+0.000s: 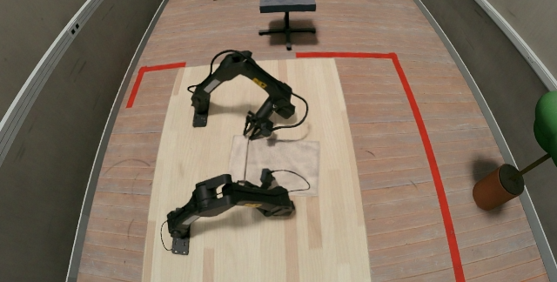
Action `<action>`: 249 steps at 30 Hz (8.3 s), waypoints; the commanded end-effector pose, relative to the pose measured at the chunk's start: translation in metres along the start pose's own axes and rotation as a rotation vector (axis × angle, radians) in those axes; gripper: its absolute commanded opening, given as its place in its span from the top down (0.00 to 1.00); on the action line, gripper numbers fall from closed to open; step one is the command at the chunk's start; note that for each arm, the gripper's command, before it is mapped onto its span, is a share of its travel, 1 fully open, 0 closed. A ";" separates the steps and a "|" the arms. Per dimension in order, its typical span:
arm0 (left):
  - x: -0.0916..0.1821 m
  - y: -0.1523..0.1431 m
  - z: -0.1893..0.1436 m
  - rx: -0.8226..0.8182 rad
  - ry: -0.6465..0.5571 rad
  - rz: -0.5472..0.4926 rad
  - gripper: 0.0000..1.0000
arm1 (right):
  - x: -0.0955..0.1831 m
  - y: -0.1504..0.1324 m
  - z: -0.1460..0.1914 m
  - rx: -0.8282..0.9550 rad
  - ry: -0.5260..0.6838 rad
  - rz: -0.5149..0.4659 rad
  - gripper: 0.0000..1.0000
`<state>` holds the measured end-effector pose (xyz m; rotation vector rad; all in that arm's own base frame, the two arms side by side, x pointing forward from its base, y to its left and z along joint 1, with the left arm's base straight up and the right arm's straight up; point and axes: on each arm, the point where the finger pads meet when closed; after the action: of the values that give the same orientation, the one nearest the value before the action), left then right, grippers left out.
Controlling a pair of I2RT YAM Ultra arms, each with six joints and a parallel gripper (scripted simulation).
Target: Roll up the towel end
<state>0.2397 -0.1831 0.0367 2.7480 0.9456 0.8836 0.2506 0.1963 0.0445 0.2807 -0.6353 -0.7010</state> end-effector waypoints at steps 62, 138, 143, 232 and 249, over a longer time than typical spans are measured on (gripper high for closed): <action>0.030 0.000 -0.060 -0.591 0.665 -0.083 0.52 | 0.020 0.011 0.054 0.625 -0.732 0.093 0.48; -0.038 0.000 -0.034 -0.844 0.920 -0.133 0.02 | -0.029 0.010 0.051 0.855 -1.003 0.099 0.02; -0.042 -0.002 -0.028 -0.844 0.920 -0.133 0.02 | -0.029 0.010 0.051 0.855 -1.003 0.099 0.02; -0.050 -0.003 -0.017 -0.396 0.402 -0.031 0.77 | -0.030 0.011 0.040 0.831 -1.023 0.092 0.02; -0.048 -0.002 -0.020 -0.153 0.122 0.023 0.77 | -0.030 0.011 0.040 0.830 -1.024 0.091 0.02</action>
<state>0.2064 -0.2194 0.0279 2.5046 0.8703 1.1736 0.2170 0.2190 0.0708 0.6462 -1.9259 -0.4193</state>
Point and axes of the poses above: on each arm, the point where the finger pads meet when closed, its own x axis back along the fingers, its own z axis across the jaws, y = z × x, and after that the axes turned 7 degrees about x, right-handed
